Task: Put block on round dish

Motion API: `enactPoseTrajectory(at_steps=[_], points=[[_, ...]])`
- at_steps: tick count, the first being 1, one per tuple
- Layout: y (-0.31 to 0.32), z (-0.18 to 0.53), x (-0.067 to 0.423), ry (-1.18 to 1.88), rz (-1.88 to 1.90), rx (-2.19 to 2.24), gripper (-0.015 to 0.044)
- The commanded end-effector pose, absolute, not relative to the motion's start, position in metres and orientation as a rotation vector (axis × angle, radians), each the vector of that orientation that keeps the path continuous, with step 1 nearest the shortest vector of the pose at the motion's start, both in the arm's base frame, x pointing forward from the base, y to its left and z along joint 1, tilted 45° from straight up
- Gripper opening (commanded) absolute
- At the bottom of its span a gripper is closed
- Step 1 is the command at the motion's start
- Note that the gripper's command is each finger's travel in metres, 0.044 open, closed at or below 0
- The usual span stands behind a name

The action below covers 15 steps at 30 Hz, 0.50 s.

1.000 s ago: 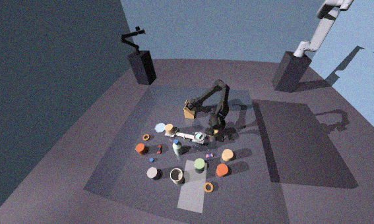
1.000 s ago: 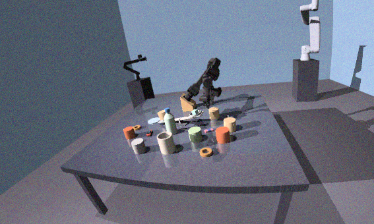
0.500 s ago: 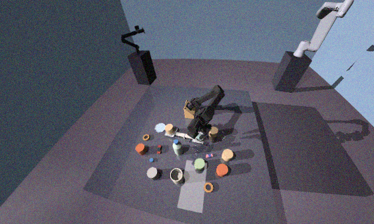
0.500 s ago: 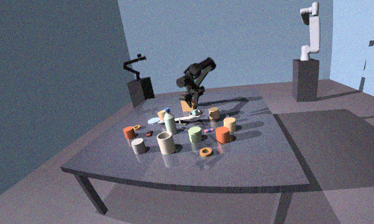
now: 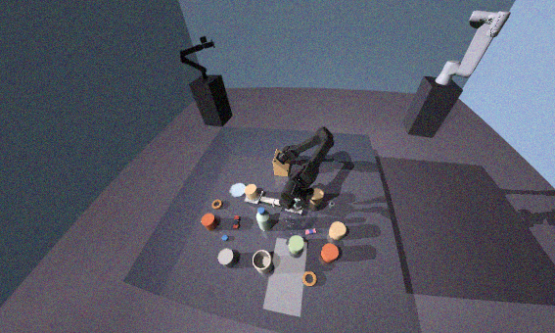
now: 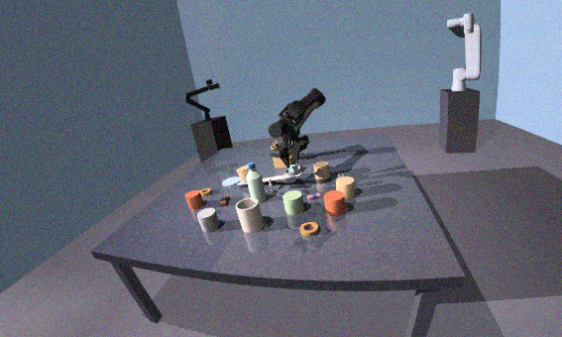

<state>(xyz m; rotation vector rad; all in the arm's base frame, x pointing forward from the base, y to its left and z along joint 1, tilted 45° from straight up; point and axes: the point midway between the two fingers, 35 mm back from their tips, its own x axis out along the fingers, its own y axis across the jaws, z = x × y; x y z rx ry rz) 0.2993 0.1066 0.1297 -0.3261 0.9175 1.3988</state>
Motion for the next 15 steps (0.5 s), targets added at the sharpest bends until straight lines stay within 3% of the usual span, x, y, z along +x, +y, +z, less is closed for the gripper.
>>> enactPoseTrajectory(at_steps=[1,13,15], points=[[0.111,0.126,0.298,0.919,1.397,-0.316,0.0260],[0.123,0.114,0.296,0.917,1.397,-0.315,0.0260],[0.123,0.114,0.296,0.917,1.397,-0.315,0.0208]])
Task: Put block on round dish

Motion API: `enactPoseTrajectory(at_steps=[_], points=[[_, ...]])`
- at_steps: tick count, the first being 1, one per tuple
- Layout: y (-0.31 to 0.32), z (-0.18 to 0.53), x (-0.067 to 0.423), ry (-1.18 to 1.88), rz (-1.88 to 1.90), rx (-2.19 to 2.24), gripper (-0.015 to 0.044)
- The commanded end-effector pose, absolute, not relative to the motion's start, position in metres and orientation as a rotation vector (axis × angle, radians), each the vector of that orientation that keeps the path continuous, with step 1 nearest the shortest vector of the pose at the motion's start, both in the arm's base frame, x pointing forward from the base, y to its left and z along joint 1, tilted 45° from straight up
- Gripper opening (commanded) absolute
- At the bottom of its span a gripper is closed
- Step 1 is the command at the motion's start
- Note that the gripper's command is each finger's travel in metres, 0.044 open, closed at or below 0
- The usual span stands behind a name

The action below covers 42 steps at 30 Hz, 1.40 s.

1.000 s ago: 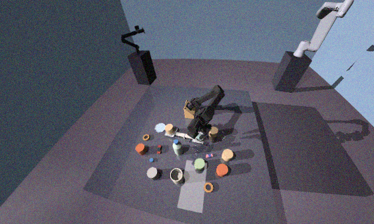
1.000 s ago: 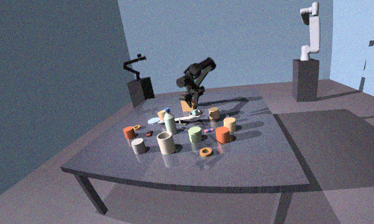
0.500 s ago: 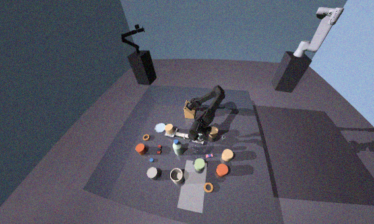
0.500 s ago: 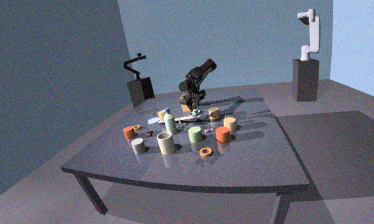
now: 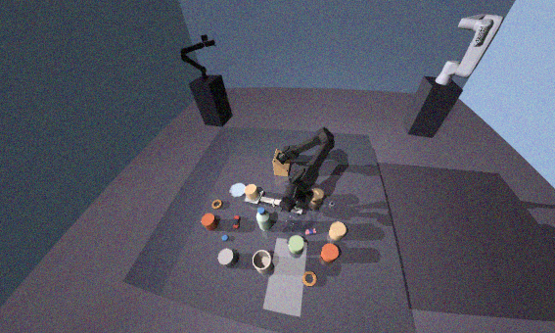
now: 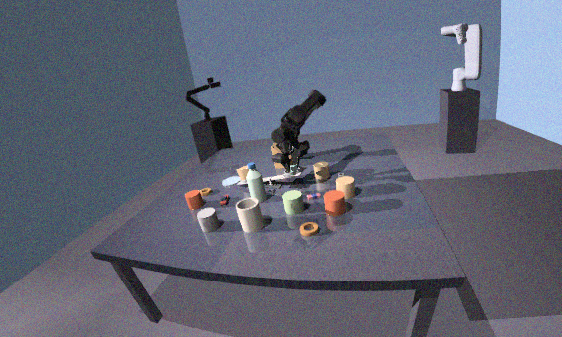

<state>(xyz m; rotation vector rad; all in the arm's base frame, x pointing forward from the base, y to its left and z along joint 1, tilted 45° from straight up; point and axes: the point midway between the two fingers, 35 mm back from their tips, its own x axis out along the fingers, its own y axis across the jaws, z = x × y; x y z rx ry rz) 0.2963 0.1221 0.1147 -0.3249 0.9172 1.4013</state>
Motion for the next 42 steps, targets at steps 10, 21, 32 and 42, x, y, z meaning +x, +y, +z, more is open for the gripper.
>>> enactPoseTrajectory(at_steps=[10,21,32,42], points=[[0.123,0.114,0.296,0.917,1.397,-0.315,0.0082],[0.089,0.146,0.304,0.932,1.382,-0.301,0.0000],[0.056,0.180,0.305,0.941,1.372,-0.279,0.0000],[-0.001,0.109,0.331,0.953,1.352,-0.310,0.0000]])
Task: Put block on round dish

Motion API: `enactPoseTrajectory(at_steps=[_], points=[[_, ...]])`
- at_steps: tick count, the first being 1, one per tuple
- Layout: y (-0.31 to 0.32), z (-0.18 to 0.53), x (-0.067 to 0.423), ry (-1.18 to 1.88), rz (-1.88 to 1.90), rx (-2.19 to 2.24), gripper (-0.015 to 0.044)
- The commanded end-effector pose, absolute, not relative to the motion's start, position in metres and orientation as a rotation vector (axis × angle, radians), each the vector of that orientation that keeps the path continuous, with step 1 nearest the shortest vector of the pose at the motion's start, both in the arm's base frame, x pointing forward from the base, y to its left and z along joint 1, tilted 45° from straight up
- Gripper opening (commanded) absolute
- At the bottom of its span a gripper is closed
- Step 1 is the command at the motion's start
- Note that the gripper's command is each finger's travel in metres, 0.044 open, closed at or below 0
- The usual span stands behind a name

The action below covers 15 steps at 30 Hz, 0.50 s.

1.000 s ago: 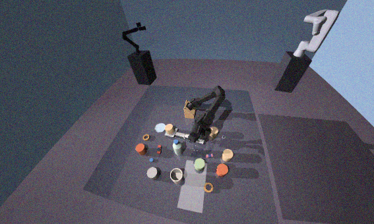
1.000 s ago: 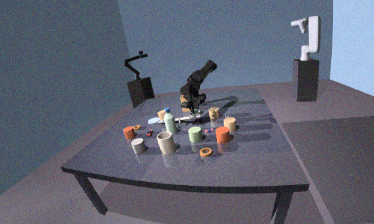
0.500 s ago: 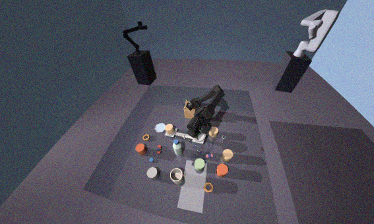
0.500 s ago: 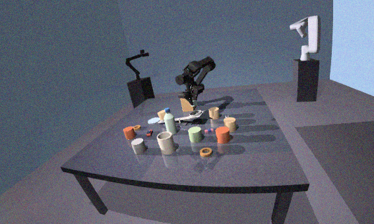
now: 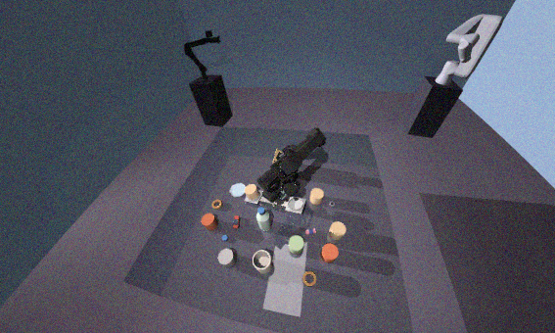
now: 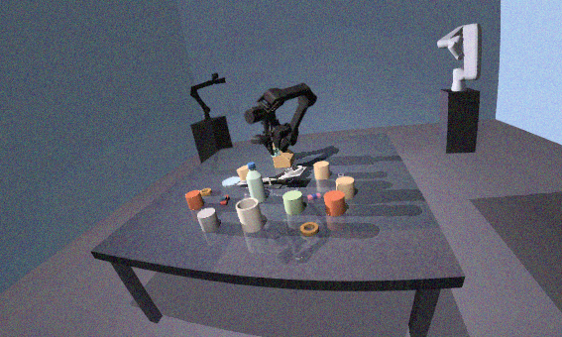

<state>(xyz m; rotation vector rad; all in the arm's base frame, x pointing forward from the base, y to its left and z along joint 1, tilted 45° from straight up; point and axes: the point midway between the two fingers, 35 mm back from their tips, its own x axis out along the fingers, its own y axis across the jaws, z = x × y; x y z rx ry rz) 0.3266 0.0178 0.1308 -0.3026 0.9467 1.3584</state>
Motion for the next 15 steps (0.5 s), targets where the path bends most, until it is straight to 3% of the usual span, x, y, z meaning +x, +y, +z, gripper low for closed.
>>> enactPoseTrajectory(at_steps=[1,15], points=[[-0.008,0.101,0.333,0.955,1.350,-0.313,0.0000],[-0.096,-0.025,0.321,0.961,1.352,-0.337,0.0000]])
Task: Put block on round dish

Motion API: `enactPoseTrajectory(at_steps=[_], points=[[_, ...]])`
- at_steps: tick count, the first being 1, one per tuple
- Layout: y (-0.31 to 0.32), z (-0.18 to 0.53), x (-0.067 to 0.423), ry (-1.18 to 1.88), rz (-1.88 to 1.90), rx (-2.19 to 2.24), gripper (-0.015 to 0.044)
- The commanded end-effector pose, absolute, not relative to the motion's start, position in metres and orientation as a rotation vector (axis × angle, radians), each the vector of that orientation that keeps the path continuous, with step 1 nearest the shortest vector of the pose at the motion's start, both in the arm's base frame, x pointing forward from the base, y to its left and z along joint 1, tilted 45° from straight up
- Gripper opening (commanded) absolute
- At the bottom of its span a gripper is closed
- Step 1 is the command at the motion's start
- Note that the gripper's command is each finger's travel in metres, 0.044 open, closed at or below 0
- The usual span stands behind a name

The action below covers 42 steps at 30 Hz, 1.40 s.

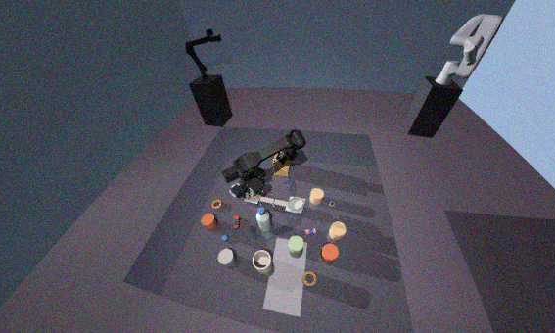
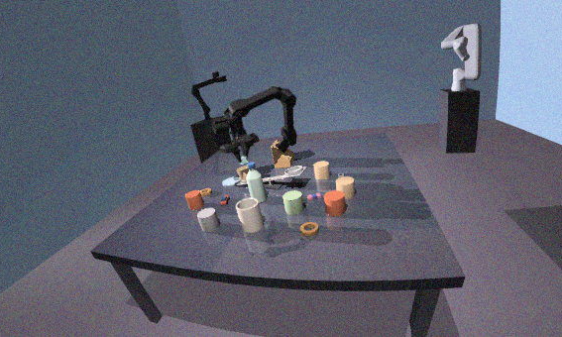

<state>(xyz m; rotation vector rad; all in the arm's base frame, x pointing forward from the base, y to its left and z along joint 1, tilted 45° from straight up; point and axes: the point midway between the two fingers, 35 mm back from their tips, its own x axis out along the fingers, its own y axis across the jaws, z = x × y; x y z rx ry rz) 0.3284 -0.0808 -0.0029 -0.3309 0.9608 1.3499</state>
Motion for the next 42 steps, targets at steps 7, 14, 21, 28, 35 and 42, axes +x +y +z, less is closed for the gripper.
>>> enactPoseTrajectory(at_steps=[7,14,21,28,35,42], points=[[-0.129,-0.087,0.294,0.952,1.366,-0.339,0.0000],[-0.150,-0.146,0.256,0.934,1.385,-0.335,0.0000],[-0.144,-0.159,0.251,0.931,1.387,-0.334,0.0000],[-0.122,-0.182,0.248,0.930,1.388,-0.333,0.0000],[-0.119,-0.184,0.248,0.930,1.388,-0.333,0.0000],[-0.112,-0.192,0.247,0.929,1.388,-0.333,0.0000]])
